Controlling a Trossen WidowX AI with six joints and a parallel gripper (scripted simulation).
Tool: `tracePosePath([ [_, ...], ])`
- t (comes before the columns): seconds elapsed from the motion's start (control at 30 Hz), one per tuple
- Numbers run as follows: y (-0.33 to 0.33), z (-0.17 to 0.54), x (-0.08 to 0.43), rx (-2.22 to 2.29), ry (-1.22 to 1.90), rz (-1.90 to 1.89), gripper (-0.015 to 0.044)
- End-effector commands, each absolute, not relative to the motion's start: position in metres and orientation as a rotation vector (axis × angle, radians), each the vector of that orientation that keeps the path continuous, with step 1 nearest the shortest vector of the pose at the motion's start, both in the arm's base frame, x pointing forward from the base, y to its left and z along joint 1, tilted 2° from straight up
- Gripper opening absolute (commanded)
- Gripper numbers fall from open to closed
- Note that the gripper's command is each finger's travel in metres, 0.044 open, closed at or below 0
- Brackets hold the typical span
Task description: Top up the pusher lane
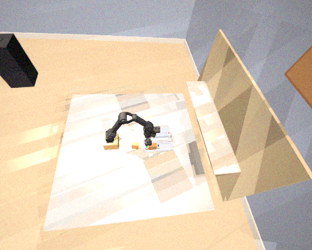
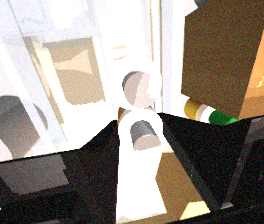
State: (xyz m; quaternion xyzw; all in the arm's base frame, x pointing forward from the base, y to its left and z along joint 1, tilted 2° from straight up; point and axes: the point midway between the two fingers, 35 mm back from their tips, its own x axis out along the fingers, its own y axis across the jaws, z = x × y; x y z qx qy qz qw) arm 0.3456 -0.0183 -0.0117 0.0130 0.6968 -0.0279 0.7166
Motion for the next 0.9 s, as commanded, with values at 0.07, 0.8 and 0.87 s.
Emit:
tracePosePath([
  [0.07, -0.0179, -0.0114, 0.3502, 0.03, 1.518, -0.057, 0.0],
  [0.8, -0.0177, -0.0117, 0.3465, 0.03, 1.518, -0.057, 0.0],
  [0.87, -0.0177, -0.0117, 0.3462, 0.03, 1.518, -0.057, 0.0],
])
